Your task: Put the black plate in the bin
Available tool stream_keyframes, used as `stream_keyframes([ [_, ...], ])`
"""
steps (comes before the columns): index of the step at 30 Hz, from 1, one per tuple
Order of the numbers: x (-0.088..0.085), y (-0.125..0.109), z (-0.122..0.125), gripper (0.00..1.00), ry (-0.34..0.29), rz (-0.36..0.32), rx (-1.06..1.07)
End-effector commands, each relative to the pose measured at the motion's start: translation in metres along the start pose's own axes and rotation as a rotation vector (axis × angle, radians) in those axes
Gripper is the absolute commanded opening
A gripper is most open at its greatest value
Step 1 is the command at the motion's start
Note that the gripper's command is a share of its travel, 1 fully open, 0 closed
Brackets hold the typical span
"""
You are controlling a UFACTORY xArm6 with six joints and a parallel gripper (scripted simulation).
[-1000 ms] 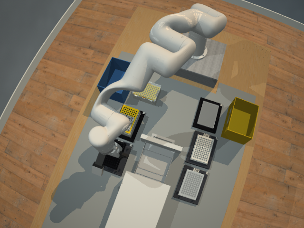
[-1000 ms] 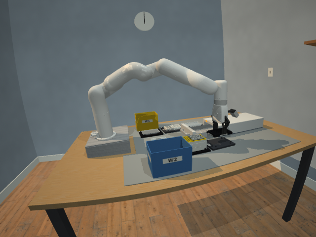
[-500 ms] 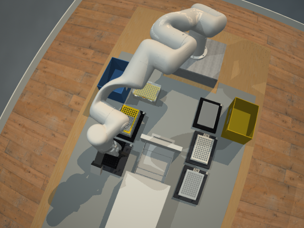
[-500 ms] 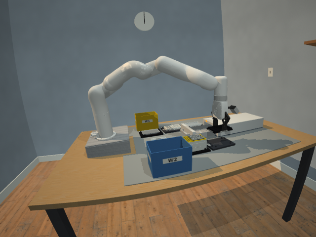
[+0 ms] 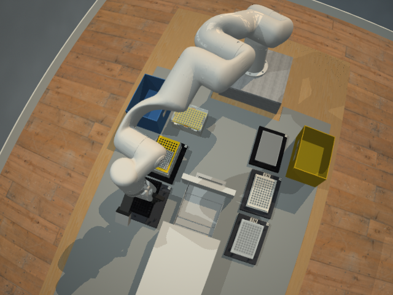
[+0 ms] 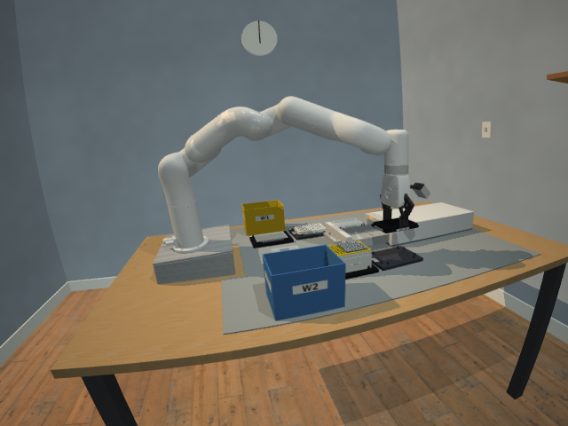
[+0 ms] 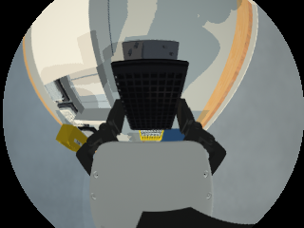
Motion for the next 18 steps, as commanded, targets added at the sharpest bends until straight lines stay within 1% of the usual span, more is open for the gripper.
stream_keyframes([
  [1, -0.011, 0.001, 0.0, 0.0, -0.001, 0.006, 0.0],
  [3, -0.011, 0.001, 0.0, 0.0, -0.001, 0.006, 0.0],
  [14, -0.029, 0.001, 0.0, 0.0, -0.001, 0.006, 0.0],
  [18, -0.029, 0.001, 0.0, 0.0, -0.001, 0.006, 0.0],
])
Point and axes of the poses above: the point where the finger pads meet when closed, its own x axis out along the fingers, its own z axis across the jaws, y = z × x, the point moved 2 cm from there along -x, back along the fingers, and after that the axes turned 6 degrees about x, right-handed, at the moved point
